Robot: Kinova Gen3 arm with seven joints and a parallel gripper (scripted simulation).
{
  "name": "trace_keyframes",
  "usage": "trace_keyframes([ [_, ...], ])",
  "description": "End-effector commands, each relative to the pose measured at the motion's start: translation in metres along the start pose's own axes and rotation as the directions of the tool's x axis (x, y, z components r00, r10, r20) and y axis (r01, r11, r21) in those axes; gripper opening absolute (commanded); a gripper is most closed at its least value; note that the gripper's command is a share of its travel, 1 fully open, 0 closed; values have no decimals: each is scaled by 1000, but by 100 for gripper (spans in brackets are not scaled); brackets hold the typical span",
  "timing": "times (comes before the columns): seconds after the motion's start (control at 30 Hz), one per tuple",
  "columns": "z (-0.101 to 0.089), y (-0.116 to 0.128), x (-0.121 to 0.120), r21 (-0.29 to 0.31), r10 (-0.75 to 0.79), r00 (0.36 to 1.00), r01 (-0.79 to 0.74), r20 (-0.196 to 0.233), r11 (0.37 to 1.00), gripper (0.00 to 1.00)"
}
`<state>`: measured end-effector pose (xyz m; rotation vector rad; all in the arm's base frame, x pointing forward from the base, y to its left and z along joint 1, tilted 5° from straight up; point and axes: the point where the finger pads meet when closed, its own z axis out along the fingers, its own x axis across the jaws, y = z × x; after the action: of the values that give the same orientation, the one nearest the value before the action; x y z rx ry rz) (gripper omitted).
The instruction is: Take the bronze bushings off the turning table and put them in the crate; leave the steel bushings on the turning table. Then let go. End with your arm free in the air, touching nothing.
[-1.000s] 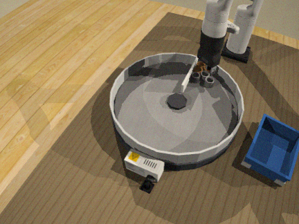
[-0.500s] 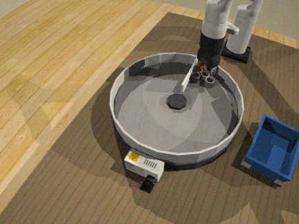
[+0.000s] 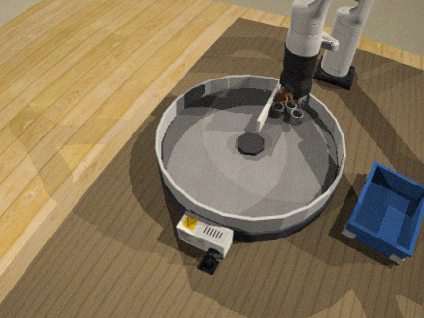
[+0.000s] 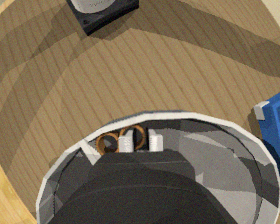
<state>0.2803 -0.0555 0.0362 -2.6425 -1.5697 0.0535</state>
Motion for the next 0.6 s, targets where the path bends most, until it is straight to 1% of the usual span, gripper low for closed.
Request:
trace_keyframes([
  [0.0,3,-1,0,2,0,1000,0,1,1000,40],
  [0.4,3,-1,0,2,0,1000,0,1,1000,40],
  [0.43,2,-1,0,2,0,1000,0,1,1000,0],
  [0.57,2,-1,0,2,0,1000,0,1,1000,0],
])
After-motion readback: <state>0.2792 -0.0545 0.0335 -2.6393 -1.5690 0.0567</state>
